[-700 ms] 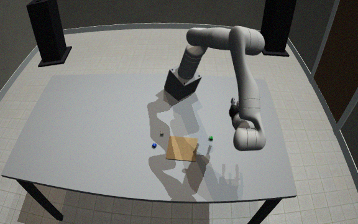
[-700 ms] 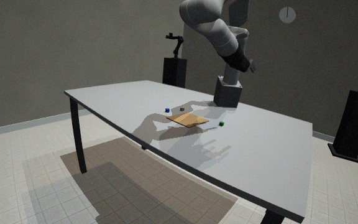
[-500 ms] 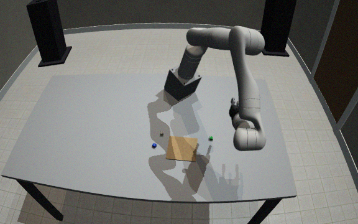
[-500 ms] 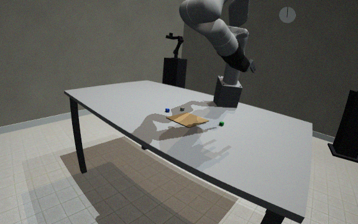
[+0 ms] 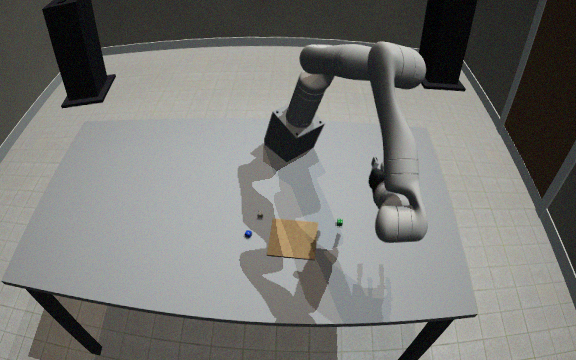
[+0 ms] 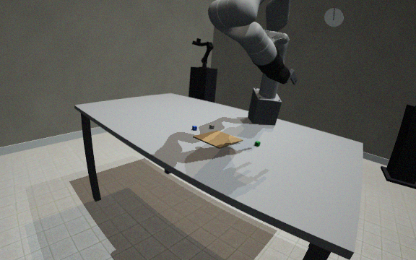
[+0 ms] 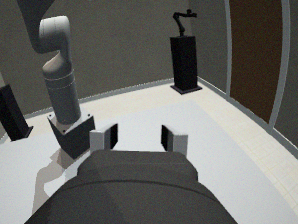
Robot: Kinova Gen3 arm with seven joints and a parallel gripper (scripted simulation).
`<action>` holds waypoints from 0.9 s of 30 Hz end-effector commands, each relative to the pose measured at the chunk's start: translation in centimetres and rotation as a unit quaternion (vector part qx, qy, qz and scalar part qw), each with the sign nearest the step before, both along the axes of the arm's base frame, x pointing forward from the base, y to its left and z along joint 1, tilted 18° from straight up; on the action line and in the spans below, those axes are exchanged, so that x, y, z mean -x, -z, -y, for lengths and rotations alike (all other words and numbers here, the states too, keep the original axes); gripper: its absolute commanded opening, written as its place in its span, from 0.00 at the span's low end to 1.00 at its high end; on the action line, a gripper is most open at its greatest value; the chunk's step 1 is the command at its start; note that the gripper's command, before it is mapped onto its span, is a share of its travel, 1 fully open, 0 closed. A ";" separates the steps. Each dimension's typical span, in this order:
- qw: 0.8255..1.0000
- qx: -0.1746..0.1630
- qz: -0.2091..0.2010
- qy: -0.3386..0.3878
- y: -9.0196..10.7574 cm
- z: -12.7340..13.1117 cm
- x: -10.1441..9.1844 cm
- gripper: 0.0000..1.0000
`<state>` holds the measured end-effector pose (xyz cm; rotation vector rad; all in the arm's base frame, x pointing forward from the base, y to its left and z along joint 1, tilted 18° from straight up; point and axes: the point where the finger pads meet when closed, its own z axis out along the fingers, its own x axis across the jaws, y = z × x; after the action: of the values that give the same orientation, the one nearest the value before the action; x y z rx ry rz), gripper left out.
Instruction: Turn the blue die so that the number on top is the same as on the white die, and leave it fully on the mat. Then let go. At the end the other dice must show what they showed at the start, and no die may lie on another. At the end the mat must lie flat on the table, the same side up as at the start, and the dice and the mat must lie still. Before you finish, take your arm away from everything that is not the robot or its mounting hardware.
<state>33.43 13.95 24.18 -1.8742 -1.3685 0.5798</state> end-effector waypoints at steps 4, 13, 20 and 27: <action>1.000 0.002 0.003 0.018 0.4 0.2 -0.2 1.00; 0.995 0.012 0.015 0.100 2.3 1.1 -1.3 1.00; 0.964 0.041 0.033 0.260 5.9 3.8 -3.7 1.00; 0.894 0.085 0.048 0.437 9.7 8.8 -6.3 1.00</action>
<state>39.84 7.31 14.97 -2.3780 -0.5305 0.1697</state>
